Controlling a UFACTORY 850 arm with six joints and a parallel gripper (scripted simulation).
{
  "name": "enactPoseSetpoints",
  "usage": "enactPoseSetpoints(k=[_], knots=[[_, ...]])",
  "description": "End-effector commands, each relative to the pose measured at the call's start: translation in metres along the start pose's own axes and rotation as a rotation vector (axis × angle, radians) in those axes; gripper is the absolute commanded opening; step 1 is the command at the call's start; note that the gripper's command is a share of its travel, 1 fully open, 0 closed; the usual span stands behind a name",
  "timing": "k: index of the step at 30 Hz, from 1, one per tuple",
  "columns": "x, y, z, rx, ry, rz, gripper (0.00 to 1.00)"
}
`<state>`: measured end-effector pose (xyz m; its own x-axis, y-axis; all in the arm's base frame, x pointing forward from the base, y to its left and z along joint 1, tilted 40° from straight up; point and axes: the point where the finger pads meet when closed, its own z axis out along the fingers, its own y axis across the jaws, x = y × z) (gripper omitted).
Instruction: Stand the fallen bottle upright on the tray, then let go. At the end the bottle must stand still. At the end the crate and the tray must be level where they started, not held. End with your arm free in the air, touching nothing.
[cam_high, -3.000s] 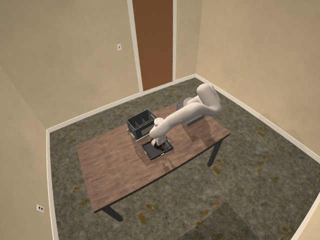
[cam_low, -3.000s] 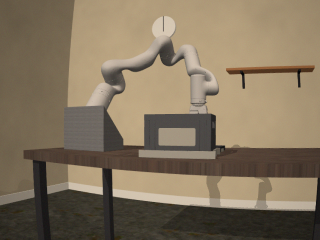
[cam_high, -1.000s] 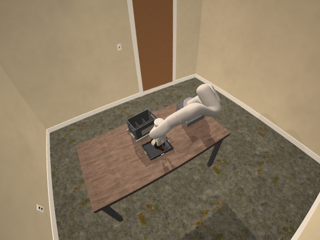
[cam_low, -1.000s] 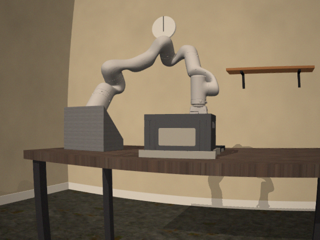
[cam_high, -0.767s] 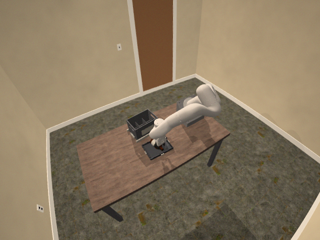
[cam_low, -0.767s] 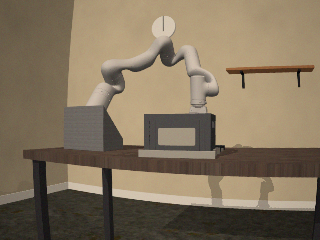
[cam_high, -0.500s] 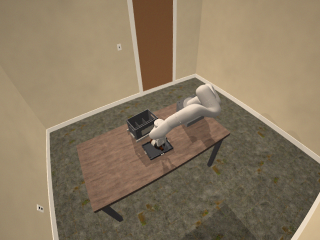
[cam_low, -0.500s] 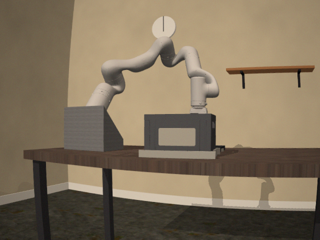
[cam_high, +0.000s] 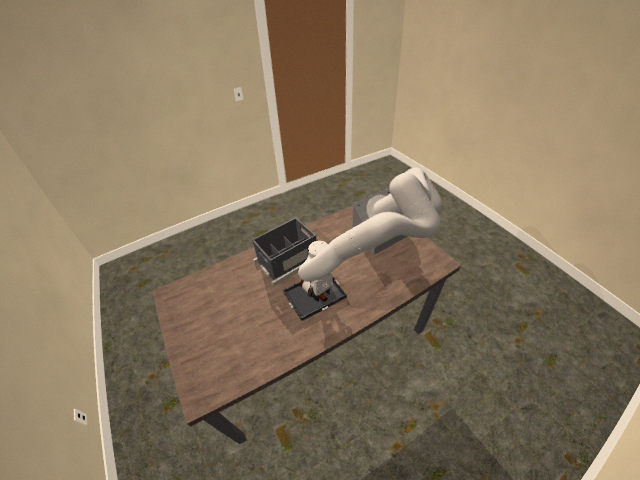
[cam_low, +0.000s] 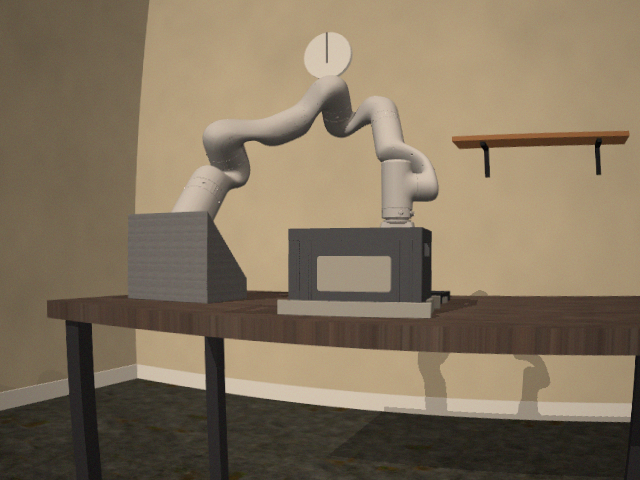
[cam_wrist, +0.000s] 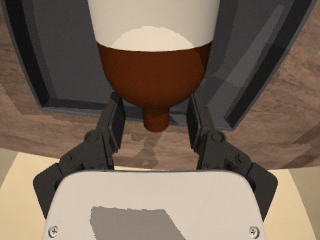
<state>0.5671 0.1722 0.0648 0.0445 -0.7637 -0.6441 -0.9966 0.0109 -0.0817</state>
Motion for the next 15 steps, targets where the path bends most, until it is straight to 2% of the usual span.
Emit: enactPoseSetpoints(k=[1, 15], knots=[[-0.0001, -0.0008, 0.0035, 0.002, 0.0, 0.0, 0.65], [-0.0001, -0.0009, 0.0129, 0.002, 0.0, 0.0, 0.65]])
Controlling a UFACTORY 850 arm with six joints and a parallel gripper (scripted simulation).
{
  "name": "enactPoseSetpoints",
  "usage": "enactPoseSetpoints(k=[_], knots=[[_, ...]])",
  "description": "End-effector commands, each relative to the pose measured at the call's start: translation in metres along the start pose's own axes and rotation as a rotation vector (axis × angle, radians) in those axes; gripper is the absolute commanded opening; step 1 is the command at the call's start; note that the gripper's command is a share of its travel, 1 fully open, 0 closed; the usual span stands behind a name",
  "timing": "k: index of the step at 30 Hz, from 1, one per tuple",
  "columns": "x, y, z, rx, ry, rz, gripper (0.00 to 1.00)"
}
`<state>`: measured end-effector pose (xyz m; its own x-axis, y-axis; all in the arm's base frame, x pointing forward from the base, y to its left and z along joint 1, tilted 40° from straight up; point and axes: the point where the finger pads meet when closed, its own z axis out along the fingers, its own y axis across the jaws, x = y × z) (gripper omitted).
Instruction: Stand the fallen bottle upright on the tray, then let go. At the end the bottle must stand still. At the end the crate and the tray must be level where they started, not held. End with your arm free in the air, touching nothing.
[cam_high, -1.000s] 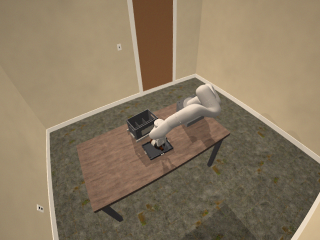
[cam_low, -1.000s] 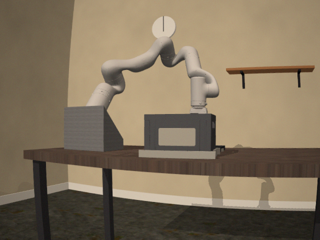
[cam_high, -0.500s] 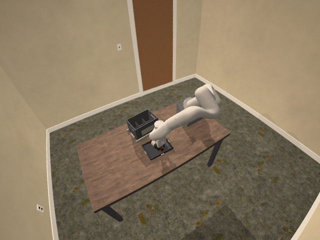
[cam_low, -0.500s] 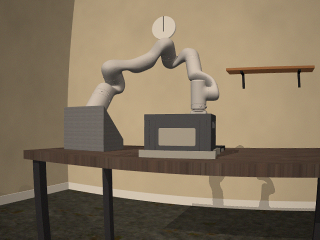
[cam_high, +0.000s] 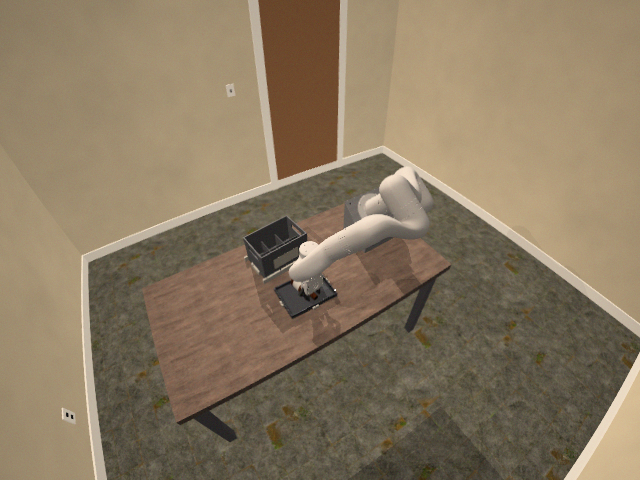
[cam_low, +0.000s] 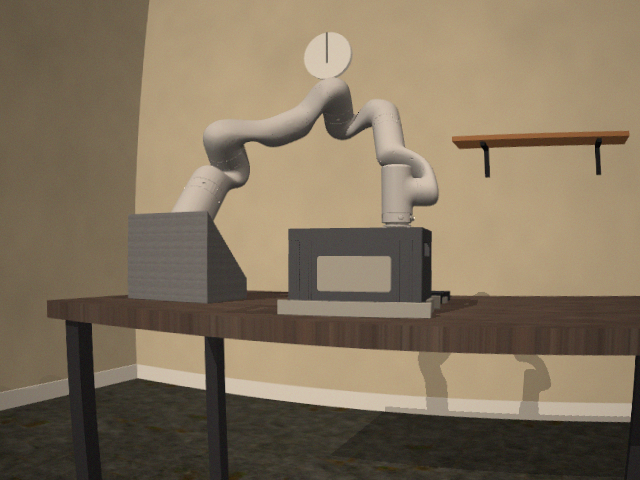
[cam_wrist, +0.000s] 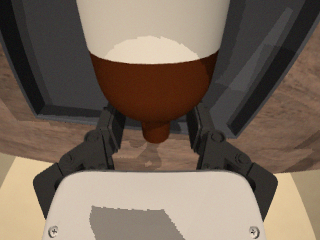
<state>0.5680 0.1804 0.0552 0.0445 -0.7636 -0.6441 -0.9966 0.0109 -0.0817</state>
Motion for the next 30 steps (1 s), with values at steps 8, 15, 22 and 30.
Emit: enactPoseSetpoints(k=[8, 15, 22, 30], knots=[[-0.0001, -0.0009, 0.0017, 0.002, 0.0, 0.0, 0.65], [-0.0001, -0.0009, 0.0017, 0.002, 0.0, 0.0, 0.65], [-0.0001, -0.0009, 0.0017, 0.002, 0.0, 0.0, 0.0], [-0.0001, -0.0009, 0.0017, 0.002, 0.0, 0.0, 0.0]])
